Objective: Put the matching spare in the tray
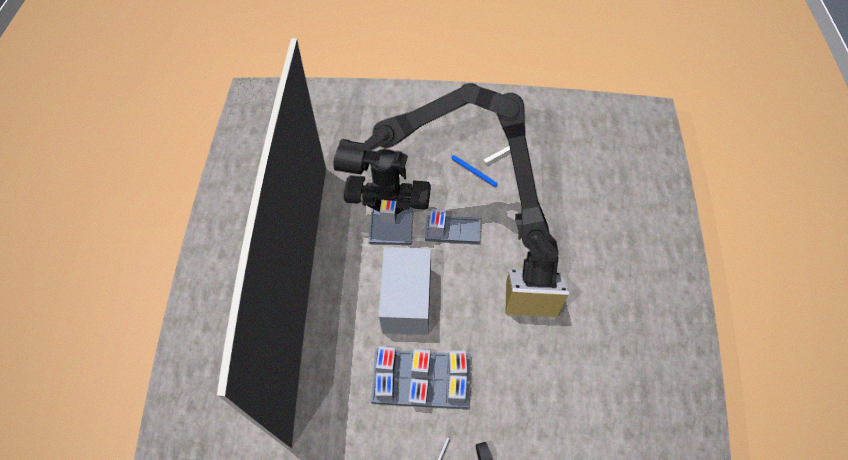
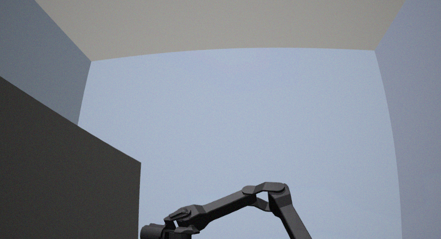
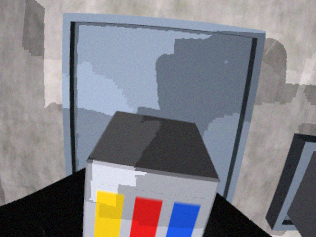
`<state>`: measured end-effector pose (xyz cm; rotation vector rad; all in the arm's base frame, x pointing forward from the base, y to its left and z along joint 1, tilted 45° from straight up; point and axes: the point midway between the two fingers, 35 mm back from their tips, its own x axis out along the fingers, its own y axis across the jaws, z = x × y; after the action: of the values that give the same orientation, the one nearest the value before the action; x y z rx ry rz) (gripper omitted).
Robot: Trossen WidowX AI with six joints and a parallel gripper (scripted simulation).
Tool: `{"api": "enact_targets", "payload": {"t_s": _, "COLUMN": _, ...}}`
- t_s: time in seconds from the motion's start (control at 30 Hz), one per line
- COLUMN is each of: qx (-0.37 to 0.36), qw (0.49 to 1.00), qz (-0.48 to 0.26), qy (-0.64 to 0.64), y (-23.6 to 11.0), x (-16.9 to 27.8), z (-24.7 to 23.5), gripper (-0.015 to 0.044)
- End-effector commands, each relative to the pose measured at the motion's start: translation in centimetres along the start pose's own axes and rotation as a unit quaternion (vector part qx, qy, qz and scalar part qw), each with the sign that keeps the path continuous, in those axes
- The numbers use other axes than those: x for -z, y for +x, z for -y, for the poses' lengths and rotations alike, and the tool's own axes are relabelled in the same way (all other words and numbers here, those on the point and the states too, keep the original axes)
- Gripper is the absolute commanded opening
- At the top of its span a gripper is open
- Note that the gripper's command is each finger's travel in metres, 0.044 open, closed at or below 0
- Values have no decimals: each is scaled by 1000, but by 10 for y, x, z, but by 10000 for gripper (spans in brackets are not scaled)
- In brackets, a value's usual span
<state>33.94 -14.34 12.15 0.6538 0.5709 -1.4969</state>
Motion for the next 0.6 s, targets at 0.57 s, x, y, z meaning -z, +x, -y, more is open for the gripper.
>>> {"api": "enact_targets", "payload": {"t_s": 0.57, "qx": -1, "qw": 1000, "qz": 1, "qy": -3, "y": 17, "x": 0, "z": 2, "gripper": 0}}
